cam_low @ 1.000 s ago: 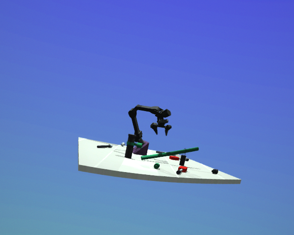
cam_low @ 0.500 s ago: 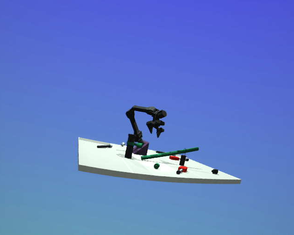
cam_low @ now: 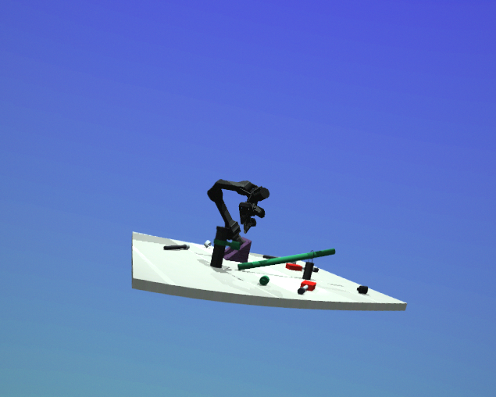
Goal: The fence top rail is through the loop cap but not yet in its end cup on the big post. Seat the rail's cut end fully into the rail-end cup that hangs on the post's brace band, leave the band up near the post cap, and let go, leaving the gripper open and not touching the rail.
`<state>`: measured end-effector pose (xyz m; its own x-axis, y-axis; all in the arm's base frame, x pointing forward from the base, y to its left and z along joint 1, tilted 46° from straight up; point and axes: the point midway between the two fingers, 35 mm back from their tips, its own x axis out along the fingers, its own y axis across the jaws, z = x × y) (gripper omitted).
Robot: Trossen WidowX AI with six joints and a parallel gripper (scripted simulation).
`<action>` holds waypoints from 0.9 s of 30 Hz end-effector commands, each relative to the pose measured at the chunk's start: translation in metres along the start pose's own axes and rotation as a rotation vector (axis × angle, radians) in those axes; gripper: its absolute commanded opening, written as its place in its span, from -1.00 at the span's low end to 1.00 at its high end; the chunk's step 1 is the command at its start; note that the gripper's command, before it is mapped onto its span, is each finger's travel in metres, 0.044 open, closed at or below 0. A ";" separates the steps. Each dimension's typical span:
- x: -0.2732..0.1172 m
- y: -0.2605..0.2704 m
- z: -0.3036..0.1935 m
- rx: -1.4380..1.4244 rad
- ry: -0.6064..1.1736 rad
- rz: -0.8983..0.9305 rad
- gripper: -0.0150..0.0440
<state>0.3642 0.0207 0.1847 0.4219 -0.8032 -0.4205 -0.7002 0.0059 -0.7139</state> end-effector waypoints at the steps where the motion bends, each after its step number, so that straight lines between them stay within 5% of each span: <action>1: 0.002 -0.002 -0.006 -0.047 0.014 -0.003 1.00; 12: 0.048 0.025 -0.008 -0.047 0.015 -0.004 1.00; 27: 0.065 0.026 -0.006 -0.045 0.013 0.001 1.00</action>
<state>0.3695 -0.0295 0.1482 0.4202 -0.8106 -0.4079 -0.7161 -0.0202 -0.6977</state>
